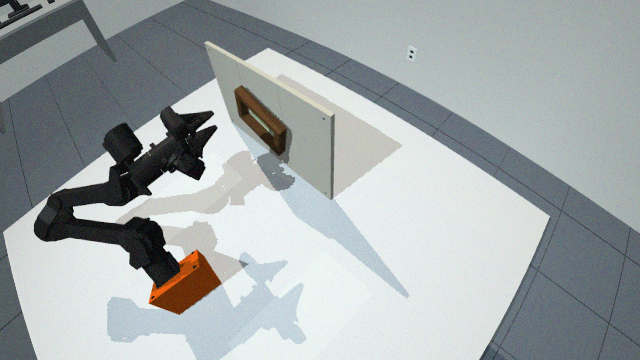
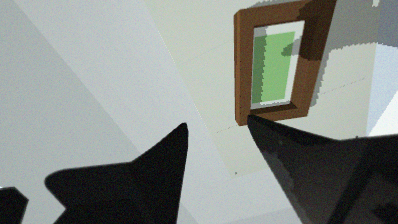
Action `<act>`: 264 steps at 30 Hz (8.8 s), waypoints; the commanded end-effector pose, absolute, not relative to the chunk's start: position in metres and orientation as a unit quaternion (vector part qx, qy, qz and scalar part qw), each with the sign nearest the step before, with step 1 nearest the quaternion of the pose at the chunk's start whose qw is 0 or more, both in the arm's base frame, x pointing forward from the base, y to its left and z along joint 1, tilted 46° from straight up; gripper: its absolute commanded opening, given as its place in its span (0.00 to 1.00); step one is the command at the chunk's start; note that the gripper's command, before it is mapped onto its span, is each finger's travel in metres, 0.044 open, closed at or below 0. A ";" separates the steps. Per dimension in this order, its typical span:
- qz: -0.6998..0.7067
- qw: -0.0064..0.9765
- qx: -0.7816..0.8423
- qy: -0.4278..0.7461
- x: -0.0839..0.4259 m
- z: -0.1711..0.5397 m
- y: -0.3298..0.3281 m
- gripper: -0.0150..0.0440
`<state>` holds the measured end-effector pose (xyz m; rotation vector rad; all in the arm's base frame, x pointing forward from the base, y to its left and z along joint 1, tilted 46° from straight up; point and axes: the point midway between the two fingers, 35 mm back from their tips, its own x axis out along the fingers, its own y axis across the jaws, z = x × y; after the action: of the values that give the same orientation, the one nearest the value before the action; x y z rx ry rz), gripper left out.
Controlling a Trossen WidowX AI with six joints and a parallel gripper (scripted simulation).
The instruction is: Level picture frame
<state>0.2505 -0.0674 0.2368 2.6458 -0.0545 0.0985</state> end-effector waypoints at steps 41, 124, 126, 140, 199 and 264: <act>0.037 0.241 0.970 -0.019 0.264 0.203 -0.022 0.69; 0.040 0.241 0.970 -0.020 0.372 0.208 -0.024 0.69; 0.040 0.241 0.970 -0.020 0.372 0.208 -0.024 0.69; 0.040 0.241 0.970 -0.020 0.373 0.209 -0.024 0.42; 0.040 0.241 0.969 -0.020 0.372 0.213 -0.034 0.25; 0.040 0.241 0.970 -0.020 0.371 0.221 -0.030 0.25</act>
<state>0.3704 -0.0276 0.2159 2.6562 -0.0368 0.0959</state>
